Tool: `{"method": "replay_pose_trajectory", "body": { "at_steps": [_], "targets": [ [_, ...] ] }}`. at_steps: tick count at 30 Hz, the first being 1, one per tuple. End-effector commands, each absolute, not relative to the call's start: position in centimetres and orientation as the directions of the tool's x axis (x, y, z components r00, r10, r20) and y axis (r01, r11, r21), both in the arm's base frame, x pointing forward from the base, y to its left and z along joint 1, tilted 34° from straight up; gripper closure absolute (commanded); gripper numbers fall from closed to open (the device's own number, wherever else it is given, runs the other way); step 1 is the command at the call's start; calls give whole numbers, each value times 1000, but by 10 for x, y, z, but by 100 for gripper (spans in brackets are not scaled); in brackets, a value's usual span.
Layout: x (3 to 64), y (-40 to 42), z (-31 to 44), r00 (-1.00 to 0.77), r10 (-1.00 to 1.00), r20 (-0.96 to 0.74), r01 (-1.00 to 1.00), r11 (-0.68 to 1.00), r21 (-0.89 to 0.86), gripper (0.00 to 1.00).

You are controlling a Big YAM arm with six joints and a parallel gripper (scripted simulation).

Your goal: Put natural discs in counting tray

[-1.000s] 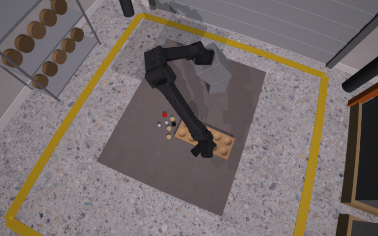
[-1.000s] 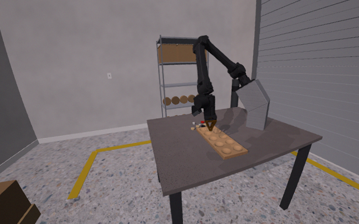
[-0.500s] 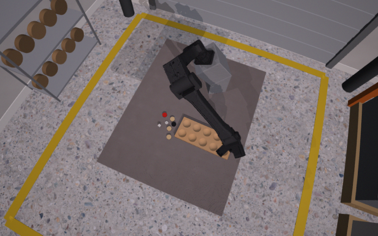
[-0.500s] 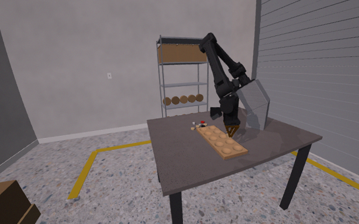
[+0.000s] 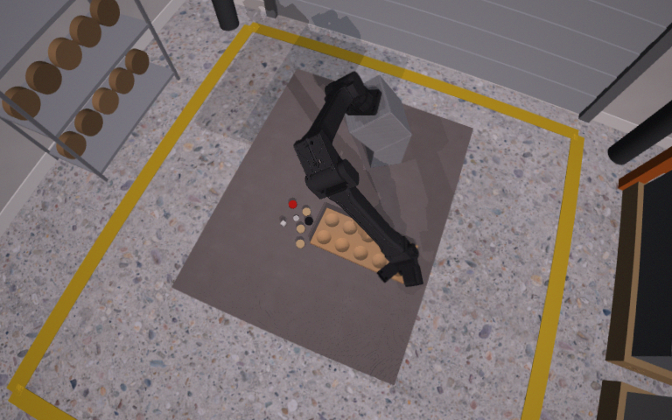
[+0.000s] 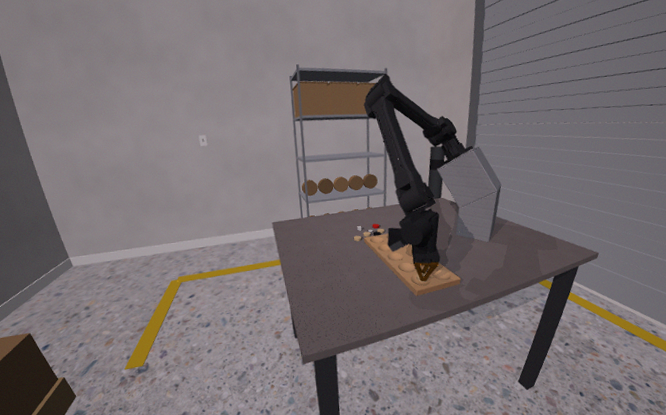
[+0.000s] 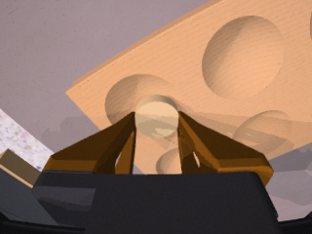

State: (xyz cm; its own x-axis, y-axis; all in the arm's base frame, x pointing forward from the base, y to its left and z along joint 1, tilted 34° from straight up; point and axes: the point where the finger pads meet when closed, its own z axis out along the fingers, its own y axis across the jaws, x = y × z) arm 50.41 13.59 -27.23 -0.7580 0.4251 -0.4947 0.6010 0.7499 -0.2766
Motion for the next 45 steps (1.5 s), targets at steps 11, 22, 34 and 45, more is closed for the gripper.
{"method": "replay_pose_trajectory", "body": {
  "at_steps": [11, 22, 34, 45],
  "targets": [
    [530, 141, -272, -751, 416, -514, 592, 768, -244, 100],
    [536, 146, -263, -747, 412, -522, 589, 774, -233, 100],
    [536, 146, -263, -746, 413, -522, 590, 773, -232, 63],
    [536, 146, -263, -746, 413, -522, 590, 773, -232, 63]
  ]
}}
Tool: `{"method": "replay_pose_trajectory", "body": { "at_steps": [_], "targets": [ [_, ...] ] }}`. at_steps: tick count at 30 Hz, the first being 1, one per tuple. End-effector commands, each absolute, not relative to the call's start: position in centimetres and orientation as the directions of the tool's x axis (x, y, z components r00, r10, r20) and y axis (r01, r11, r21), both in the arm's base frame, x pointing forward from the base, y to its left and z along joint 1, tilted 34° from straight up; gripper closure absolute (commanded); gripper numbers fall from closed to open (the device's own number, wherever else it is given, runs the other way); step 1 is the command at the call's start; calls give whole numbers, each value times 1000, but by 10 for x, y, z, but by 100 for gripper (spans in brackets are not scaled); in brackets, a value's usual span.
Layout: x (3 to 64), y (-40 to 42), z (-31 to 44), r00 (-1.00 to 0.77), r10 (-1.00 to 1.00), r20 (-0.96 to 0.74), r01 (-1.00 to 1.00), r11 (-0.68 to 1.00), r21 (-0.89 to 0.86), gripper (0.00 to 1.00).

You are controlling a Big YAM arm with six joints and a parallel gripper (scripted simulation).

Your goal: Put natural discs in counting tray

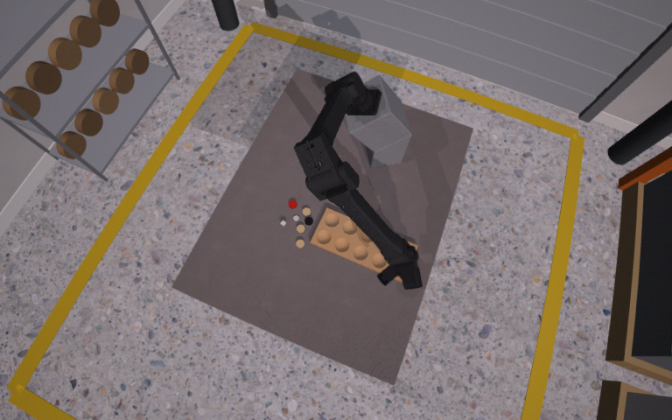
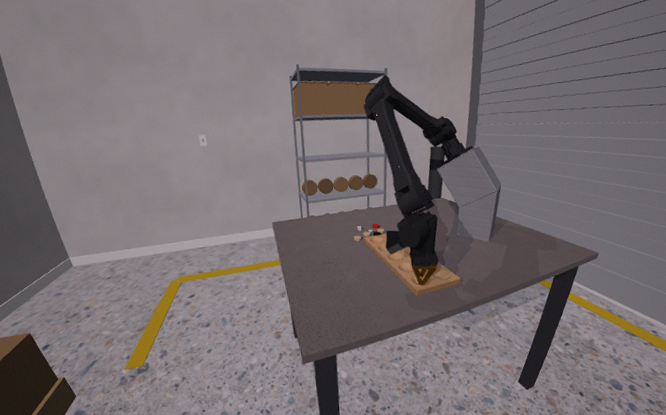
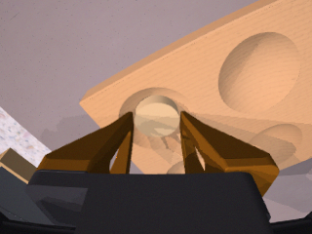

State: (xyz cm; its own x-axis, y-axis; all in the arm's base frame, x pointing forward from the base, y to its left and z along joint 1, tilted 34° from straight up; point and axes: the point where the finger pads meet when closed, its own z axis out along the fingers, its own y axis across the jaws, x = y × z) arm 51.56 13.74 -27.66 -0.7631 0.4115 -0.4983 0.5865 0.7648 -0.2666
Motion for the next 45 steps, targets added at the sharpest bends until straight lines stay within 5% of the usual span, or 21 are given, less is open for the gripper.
{"method": "replay_pose_trajectory", "body": {
  "at_steps": [1, 19, 35, 36, 45],
  "targets": [
    [536, 146, -263, -746, 413, -522, 590, 773, -232, 63],
    [536, 146, -263, -746, 413, -522, 590, 773, -232, 63],
    [493, 205, -176, -756, 403, -515, 578, 780, -238, 63],
    [488, 183, -197, -761, 416, -498, 594, 756, -275, 55],
    [503, 203, -174, -741, 421, -524, 594, 775, -217, 55]
  ]
}}
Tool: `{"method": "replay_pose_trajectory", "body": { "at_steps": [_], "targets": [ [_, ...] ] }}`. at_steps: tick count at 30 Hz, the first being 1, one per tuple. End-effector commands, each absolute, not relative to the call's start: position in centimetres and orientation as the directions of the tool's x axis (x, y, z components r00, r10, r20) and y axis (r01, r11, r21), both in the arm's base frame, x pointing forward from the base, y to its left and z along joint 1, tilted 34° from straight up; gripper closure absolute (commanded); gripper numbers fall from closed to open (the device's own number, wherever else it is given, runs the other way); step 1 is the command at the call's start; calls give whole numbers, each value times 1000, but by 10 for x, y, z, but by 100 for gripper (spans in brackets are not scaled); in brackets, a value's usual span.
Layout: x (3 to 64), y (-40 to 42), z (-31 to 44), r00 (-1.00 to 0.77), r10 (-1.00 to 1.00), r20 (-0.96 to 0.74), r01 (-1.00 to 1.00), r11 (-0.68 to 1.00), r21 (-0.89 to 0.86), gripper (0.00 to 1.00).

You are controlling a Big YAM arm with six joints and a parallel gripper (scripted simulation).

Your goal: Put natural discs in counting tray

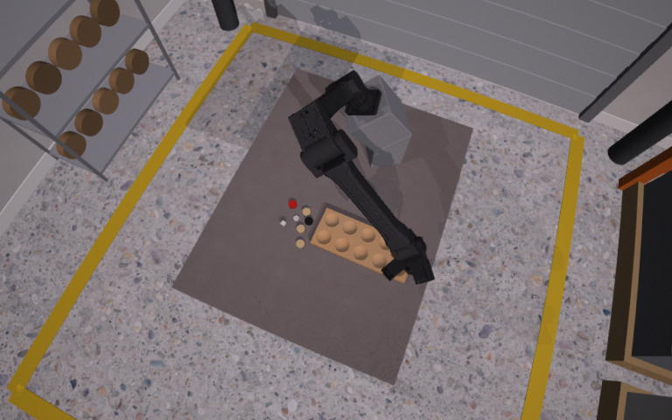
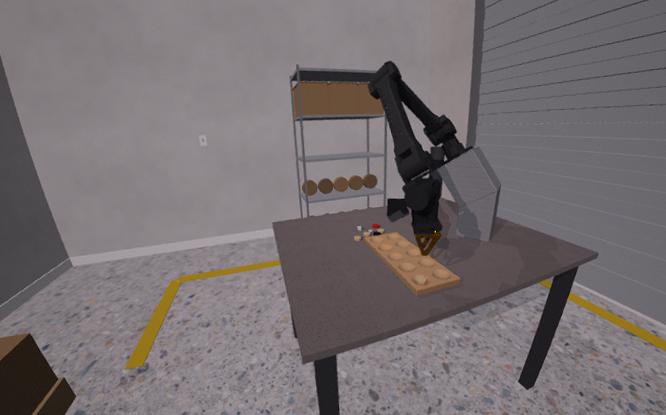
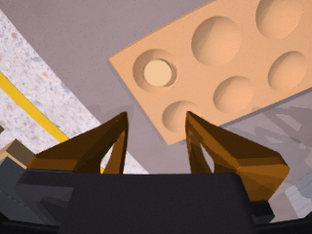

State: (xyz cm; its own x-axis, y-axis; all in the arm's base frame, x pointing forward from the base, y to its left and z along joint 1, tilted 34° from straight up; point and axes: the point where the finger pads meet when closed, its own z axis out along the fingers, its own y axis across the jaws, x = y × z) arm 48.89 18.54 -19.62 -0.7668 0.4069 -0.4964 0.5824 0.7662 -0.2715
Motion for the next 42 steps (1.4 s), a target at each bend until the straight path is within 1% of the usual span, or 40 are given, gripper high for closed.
{"method": "replay_pose_trajectory", "body": {
  "at_steps": [1, 42],
  "targets": [
    [505, 204, -173, -739, 422, -526, 595, 775, -214, 55],
    [500, 198, -184, -754, 410, -514, 585, 775, -239, 55]
  ]
}}
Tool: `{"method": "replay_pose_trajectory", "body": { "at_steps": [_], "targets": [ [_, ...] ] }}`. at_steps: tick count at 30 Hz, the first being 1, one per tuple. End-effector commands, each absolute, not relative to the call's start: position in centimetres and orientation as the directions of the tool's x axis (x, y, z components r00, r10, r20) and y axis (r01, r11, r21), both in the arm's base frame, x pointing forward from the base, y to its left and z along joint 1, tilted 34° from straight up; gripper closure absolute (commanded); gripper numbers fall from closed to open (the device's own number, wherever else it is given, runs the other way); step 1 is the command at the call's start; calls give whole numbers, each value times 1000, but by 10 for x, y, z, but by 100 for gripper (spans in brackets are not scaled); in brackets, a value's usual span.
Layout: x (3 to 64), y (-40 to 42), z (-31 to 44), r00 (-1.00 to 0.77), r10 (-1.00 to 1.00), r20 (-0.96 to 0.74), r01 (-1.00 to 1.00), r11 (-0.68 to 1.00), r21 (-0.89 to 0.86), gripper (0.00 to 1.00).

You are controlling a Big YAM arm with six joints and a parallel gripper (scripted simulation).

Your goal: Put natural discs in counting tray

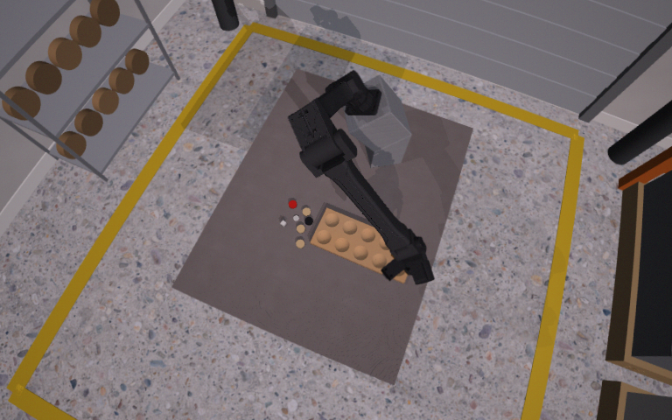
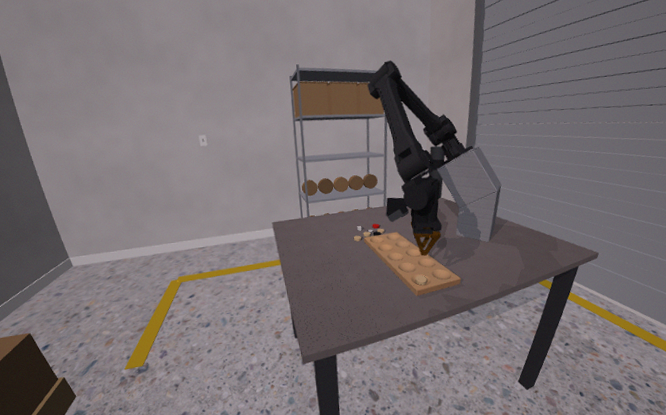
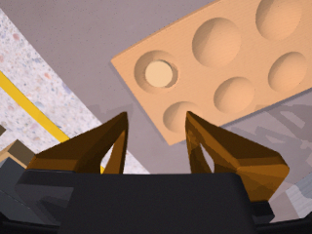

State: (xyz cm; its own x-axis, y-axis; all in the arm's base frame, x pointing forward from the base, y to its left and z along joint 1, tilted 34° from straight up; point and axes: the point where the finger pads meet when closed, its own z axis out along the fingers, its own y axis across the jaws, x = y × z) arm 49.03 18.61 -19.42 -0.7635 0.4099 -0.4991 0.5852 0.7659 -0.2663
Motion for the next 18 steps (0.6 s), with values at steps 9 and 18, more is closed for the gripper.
{"method": "replay_pose_trajectory", "body": {
  "at_steps": [9, 18],
  "targets": [
    [523, 188, -149, -741, 431, -516, 583, 794, -174, 55],
    [566, 179, -72, -721, 436, -539, 537, 843, -37, 55]
  ]
}}
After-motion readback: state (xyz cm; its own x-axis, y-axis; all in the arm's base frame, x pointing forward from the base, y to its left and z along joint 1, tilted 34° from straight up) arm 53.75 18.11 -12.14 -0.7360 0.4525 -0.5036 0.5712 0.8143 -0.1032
